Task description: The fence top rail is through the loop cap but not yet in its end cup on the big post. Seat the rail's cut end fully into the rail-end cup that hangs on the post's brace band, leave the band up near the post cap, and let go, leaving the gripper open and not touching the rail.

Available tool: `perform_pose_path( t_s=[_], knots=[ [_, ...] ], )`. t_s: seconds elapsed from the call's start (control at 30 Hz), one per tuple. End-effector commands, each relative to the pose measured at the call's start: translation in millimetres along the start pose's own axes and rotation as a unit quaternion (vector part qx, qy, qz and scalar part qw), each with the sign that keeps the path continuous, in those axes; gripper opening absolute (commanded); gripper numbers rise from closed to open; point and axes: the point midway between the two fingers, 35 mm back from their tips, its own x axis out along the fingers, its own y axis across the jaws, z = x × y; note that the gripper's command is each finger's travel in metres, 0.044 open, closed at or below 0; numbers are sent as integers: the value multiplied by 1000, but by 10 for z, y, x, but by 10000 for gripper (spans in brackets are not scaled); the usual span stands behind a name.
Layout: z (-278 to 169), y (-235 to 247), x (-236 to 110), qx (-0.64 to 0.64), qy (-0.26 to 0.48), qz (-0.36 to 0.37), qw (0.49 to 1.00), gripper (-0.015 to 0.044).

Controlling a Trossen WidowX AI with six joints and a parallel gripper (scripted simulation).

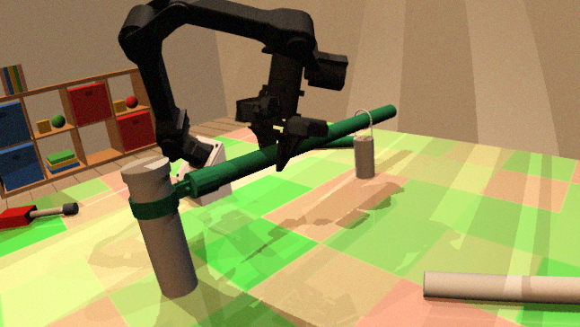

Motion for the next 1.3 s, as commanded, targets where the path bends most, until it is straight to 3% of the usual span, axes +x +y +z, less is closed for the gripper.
perform_pose_path(
  t_s=[0.0,1.27],
  knots=[
    [2,-10,-33,2,-1,2,1000,0],
    [133,3,-2,0,-2,0,1000,0]
  ],
)
